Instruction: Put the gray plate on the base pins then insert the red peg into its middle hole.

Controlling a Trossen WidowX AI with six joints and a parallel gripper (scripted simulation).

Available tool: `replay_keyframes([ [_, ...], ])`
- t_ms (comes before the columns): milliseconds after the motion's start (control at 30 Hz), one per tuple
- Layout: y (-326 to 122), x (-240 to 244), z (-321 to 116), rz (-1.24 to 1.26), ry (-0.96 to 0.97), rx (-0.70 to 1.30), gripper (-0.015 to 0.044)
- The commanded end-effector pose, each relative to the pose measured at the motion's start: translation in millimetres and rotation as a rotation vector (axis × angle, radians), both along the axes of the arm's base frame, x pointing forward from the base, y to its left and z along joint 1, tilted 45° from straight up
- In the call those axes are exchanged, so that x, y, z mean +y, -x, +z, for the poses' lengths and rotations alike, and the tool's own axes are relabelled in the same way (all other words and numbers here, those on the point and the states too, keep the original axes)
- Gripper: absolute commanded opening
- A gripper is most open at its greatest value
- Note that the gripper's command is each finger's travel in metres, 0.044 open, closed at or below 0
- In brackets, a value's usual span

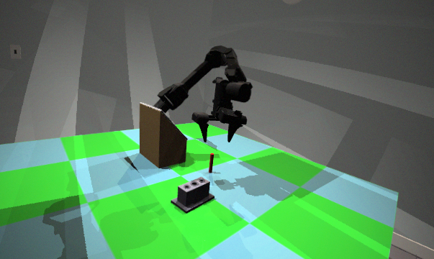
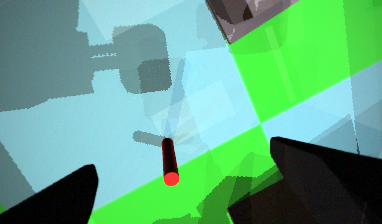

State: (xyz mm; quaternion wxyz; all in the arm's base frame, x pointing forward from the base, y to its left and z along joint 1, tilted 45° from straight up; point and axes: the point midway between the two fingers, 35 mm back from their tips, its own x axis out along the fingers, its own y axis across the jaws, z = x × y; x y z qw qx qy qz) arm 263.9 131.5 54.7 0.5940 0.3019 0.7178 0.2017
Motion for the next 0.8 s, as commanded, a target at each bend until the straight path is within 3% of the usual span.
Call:
replay_keyframes([
  [0,49.8,18.2,13.9,-0.519,0.06,0.52,0.044],
  [767,50.9,17.9,10.6,-0.526,0.061,0.527,0.044],
])
